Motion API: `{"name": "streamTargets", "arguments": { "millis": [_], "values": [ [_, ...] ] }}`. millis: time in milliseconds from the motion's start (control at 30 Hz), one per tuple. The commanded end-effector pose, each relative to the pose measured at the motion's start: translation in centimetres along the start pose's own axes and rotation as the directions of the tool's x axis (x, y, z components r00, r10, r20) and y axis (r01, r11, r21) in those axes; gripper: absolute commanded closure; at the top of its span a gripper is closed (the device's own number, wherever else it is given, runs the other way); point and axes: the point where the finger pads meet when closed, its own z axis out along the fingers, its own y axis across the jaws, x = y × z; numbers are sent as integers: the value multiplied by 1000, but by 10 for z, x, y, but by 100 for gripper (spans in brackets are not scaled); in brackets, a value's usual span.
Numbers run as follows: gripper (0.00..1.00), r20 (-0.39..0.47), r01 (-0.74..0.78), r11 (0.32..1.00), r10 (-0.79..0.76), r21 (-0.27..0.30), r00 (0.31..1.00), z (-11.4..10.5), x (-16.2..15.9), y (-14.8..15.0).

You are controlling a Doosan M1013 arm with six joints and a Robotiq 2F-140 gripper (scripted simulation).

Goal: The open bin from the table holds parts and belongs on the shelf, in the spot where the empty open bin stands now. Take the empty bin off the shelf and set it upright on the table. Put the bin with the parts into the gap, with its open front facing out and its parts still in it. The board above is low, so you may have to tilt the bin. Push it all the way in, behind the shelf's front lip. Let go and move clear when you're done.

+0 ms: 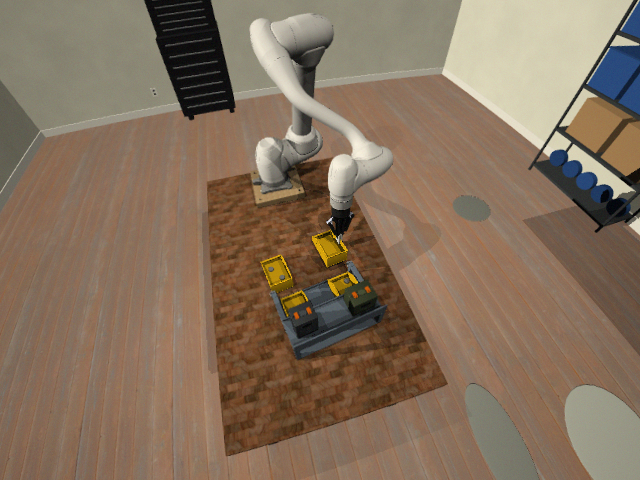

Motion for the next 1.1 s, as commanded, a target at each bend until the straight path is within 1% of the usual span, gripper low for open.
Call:
{"name": "streamTargets", "arguments": {
  "millis": [0, 100, 167, 333, 500, 1067],
  "values": [
    [90, 4, -2, 1000, 2, -4, 1000, 15, -3, 3],
    [90, 4, -2, 1000, 2, -4, 1000, 23, -3, 3],
    [90, 4, -2, 1000, 2, -4, 1000, 23, -3, 3],
    [90, 4, -2, 1000, 2, -4, 1000, 35, -3, 4],
    [90, 4, -2, 1000, 2, -4, 1000, 41, -2, 4],
    [90, 4, -2, 1000, 2, -4, 1000, 44, -2, 4]
  ]
}}
